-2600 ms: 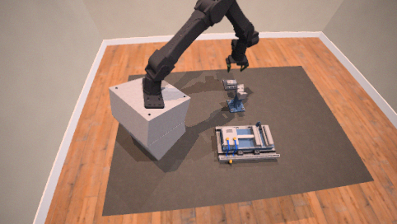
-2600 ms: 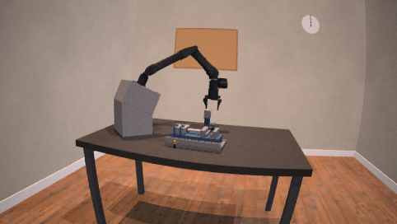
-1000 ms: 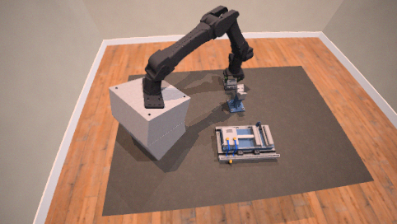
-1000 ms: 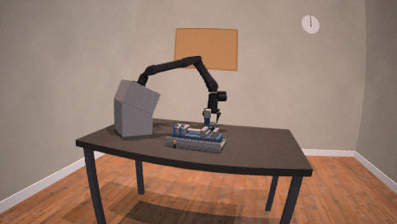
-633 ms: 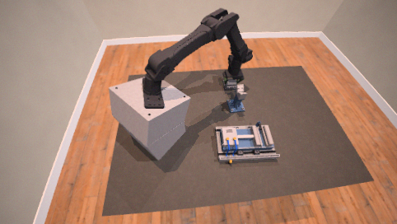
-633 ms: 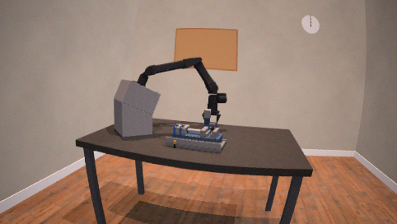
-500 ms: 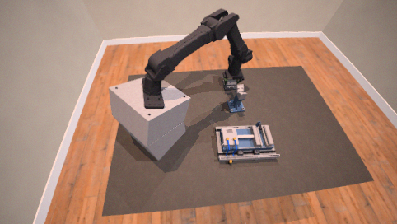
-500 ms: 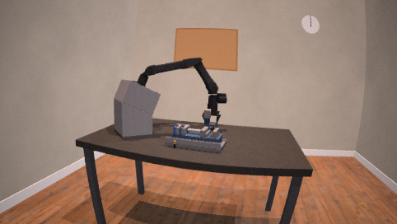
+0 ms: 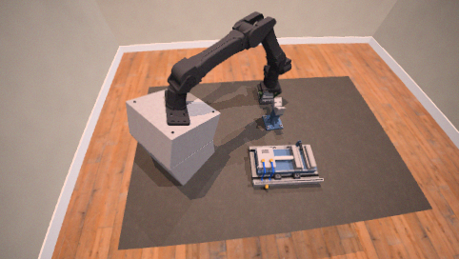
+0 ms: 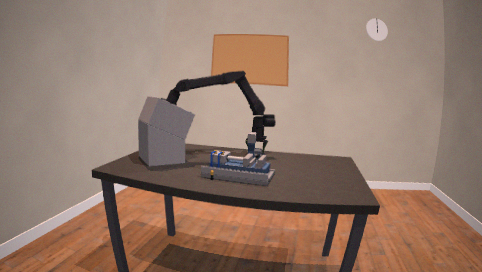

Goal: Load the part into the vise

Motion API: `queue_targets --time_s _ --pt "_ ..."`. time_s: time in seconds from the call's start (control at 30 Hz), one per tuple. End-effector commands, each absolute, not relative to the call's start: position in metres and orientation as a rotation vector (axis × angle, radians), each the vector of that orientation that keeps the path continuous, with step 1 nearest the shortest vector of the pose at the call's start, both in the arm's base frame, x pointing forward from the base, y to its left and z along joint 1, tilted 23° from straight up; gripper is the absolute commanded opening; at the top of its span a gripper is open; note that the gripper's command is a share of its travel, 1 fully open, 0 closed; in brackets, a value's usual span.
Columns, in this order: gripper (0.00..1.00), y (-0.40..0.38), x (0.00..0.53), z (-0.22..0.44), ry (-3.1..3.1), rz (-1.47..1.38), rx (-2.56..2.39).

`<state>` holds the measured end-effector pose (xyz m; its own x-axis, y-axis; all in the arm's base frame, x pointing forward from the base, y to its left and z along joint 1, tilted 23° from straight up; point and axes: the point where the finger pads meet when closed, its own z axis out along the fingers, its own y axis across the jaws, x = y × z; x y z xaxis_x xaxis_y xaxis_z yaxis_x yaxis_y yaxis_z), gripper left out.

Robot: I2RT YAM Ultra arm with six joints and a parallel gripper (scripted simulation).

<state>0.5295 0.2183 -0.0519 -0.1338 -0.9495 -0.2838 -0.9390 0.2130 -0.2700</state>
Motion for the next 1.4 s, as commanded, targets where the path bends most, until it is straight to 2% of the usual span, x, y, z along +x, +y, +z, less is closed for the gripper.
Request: queue_targets --time_s 0.0,1.37 --pt "0.81 0.2247 0.5391 -0.0437 2.077 -0.054 -1.734" --pt "0.81 0.2249 0.5382 -0.0469 2.081 -0.051 -1.739"
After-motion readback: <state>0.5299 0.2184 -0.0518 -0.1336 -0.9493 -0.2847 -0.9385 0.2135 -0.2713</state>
